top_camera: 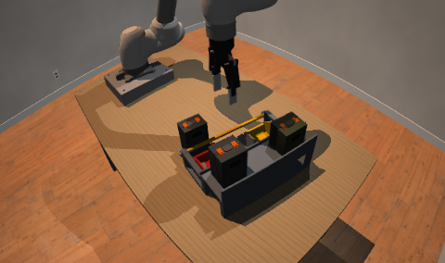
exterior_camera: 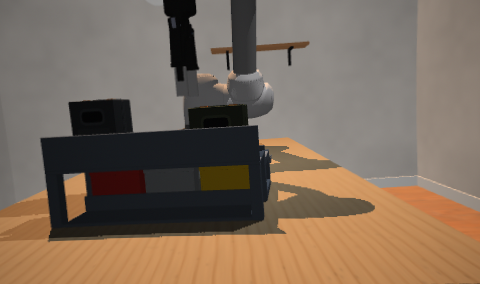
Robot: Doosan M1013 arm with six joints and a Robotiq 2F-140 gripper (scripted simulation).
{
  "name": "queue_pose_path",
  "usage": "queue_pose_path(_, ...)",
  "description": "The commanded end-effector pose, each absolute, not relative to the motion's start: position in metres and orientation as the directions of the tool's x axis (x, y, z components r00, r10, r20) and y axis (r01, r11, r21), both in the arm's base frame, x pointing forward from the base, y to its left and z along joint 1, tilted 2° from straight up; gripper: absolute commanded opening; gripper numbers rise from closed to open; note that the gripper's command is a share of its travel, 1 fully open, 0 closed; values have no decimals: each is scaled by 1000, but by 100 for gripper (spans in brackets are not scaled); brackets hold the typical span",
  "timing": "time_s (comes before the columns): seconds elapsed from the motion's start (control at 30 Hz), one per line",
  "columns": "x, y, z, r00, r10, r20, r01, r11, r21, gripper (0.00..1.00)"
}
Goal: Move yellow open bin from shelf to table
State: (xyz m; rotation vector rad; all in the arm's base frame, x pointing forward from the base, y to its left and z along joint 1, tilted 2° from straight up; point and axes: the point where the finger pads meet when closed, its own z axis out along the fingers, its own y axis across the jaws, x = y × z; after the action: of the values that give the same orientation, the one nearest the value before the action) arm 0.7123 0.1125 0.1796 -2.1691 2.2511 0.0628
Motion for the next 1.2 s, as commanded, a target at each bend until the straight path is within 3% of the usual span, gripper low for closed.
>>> queue_pose_path(0.0, 712, 112, 180, -37, -999, -39, -999, 37, 19, 57)
queue_pose_path(0.73, 712, 112, 181, -37, -999, -39, -999, 37, 19, 57)
queue_pose_path(0.9, 711, 115, 126, -37, -999, -39, -999, 37, 19, 57)
queue_pose_path(1.17, 711, 115, 126, -37, -999, -39, -999, 37, 19, 57)
